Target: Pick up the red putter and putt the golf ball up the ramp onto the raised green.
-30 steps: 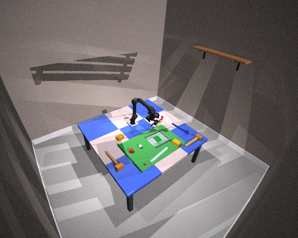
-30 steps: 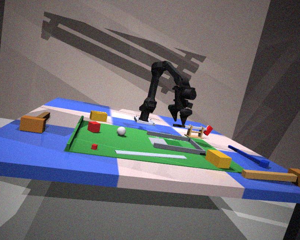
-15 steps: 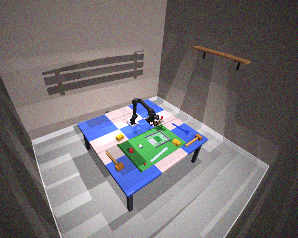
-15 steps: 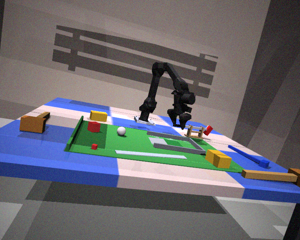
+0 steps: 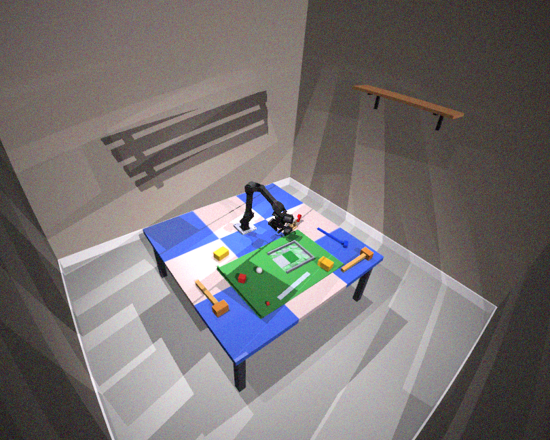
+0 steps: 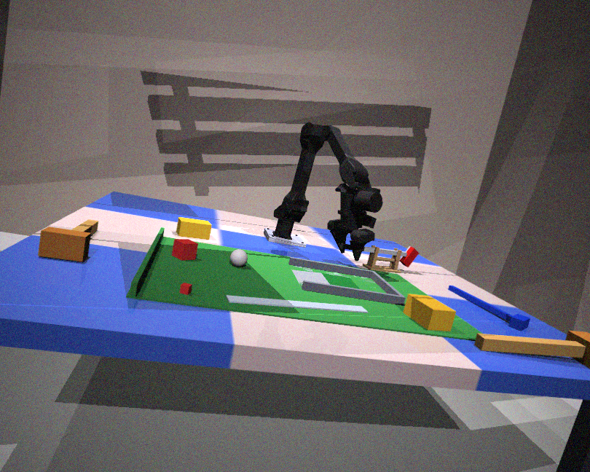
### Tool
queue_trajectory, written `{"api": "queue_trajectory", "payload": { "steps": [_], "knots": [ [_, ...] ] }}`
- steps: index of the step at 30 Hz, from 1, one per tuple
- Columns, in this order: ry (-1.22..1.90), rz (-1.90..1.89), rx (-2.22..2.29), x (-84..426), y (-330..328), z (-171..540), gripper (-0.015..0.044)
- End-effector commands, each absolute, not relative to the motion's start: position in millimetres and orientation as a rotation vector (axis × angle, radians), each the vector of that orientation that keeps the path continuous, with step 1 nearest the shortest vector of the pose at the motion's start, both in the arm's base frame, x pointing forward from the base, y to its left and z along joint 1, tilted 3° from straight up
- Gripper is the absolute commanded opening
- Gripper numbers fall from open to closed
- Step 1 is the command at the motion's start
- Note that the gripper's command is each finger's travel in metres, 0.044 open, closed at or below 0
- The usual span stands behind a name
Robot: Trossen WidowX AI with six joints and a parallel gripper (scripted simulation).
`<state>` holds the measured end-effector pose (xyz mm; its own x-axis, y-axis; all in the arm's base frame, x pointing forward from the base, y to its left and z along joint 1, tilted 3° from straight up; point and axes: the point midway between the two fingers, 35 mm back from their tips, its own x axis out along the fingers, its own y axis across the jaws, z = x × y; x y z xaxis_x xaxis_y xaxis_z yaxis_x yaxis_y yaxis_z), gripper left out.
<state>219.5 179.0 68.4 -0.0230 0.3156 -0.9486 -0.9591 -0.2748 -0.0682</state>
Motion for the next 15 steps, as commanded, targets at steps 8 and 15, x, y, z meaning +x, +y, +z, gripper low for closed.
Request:
{"api": "queue_trajectory", "payload": {
  "steps": [8, 15],
  "knots": [
    [0.799, 1.53, -1.173, 219.7, 179.0, 69.2, 0.0151],
    [0.799, 1.53, -1.173, 219.7, 179.0, 69.2, 0.0026]
  ]
}}
